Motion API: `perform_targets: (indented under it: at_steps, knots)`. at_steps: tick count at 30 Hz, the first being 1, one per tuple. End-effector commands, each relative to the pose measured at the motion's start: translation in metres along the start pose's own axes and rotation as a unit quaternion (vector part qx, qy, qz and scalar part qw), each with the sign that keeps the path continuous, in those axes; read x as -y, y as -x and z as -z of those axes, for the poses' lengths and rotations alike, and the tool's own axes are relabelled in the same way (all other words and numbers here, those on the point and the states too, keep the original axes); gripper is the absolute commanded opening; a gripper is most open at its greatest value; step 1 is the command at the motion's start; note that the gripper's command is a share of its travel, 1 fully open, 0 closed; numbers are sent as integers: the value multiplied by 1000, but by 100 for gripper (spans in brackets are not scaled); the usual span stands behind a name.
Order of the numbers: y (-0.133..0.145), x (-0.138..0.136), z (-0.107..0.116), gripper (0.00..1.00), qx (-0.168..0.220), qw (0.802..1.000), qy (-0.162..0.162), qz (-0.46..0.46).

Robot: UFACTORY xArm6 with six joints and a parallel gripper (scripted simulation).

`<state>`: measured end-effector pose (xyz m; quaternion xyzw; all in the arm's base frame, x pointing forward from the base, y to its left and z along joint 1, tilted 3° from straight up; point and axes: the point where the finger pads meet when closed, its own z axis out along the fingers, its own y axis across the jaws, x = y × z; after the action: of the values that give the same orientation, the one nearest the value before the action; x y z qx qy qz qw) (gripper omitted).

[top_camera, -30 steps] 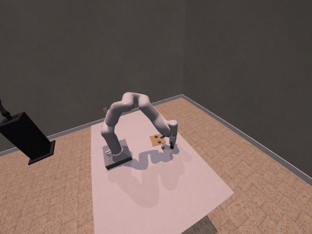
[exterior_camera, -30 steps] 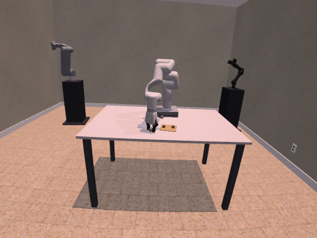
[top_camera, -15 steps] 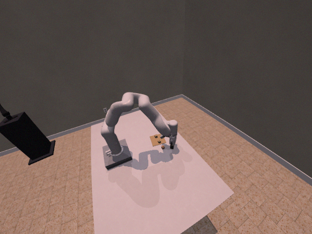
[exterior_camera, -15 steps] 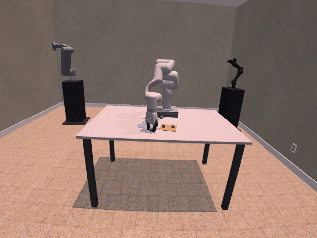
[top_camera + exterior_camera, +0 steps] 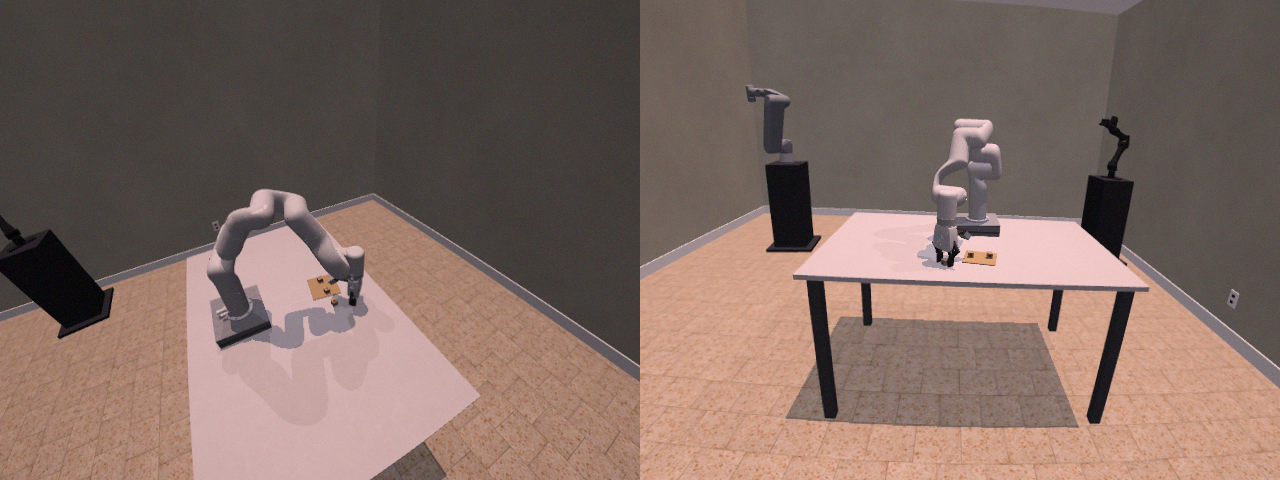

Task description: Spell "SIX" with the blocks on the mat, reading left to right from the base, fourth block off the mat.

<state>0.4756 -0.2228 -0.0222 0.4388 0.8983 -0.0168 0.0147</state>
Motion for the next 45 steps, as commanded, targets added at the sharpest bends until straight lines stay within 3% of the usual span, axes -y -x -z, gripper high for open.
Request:
perform_targets:
  at_steps: [1,17,18,45]
  knots:
    - [2,-1,2,42,2,1000,1,0]
    - [2,-1,2,42,2,1000,1,0]
    - [2,-1,2,21,2,1000,1,0]
    - [2,-1,2,21,2,1000,1,0]
